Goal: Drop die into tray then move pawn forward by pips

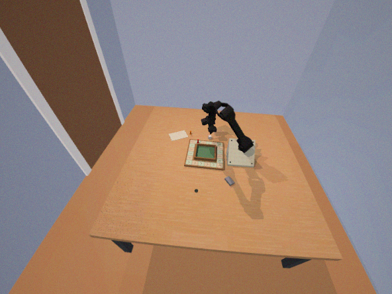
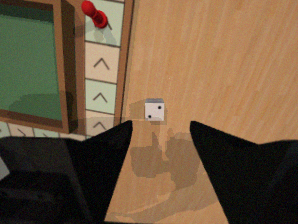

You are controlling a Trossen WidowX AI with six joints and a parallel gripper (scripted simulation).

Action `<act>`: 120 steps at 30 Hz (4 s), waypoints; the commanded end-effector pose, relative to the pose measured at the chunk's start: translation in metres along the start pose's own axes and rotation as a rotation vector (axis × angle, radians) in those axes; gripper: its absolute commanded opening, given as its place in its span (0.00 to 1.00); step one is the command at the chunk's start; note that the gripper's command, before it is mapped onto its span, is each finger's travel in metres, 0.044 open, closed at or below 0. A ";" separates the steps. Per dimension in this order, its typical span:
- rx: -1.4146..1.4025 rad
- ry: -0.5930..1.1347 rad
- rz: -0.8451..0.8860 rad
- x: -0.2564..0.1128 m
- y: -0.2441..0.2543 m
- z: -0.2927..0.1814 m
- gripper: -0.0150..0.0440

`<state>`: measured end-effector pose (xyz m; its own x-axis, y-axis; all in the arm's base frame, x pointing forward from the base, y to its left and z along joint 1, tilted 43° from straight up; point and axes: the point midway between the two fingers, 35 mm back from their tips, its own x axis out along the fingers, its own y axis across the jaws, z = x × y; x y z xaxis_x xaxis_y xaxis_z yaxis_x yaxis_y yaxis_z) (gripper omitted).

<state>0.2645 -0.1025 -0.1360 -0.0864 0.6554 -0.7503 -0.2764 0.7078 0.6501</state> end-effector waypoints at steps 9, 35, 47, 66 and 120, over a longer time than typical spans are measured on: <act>0.008 0.000 0.017 0.028 0.004 -0.002 0.72; 0.008 -0.001 0.018 0.059 0.006 -0.002 0.50; 0.060 -0.008 0.015 0.049 0.005 -0.004 0.25; 0.009 0.001 0.015 -0.064 0.012 0.004 0.25; 1.449 0.009 0.013 -0.034 0.158 0.059 0.25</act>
<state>0.2827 -0.0050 -0.0052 -0.0919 0.6604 -0.7453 0.8858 0.3961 0.2418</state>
